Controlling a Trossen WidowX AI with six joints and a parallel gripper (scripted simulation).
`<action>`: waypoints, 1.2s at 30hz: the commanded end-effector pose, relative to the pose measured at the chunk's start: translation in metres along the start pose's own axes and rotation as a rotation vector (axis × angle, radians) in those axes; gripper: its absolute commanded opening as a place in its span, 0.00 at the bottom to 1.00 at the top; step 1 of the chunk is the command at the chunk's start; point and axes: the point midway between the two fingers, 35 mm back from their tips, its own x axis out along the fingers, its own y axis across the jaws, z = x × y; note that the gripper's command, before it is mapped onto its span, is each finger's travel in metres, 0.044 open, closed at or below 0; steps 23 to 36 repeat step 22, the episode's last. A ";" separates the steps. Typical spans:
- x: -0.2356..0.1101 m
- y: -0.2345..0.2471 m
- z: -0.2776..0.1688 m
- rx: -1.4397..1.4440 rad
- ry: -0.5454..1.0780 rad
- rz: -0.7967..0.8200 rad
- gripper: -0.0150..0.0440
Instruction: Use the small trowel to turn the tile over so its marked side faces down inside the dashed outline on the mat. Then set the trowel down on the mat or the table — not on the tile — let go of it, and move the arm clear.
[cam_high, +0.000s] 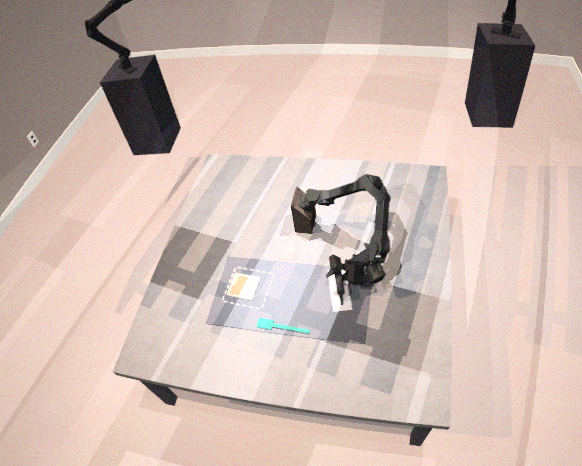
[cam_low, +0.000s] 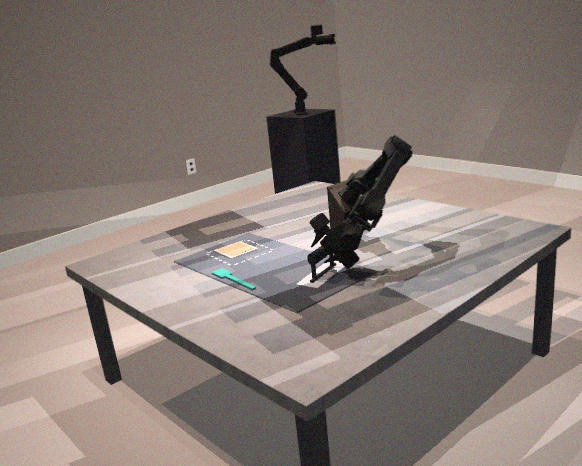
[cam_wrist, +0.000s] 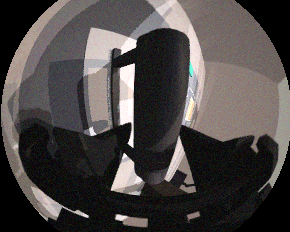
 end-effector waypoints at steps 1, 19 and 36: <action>0.001 0.000 -0.001 0.003 0.002 -0.003 0.76; -0.061 0.000 0.000 0.000 -0.002 0.001 0.76; -0.065 -0.009 -0.004 0.000 0.000 0.001 0.76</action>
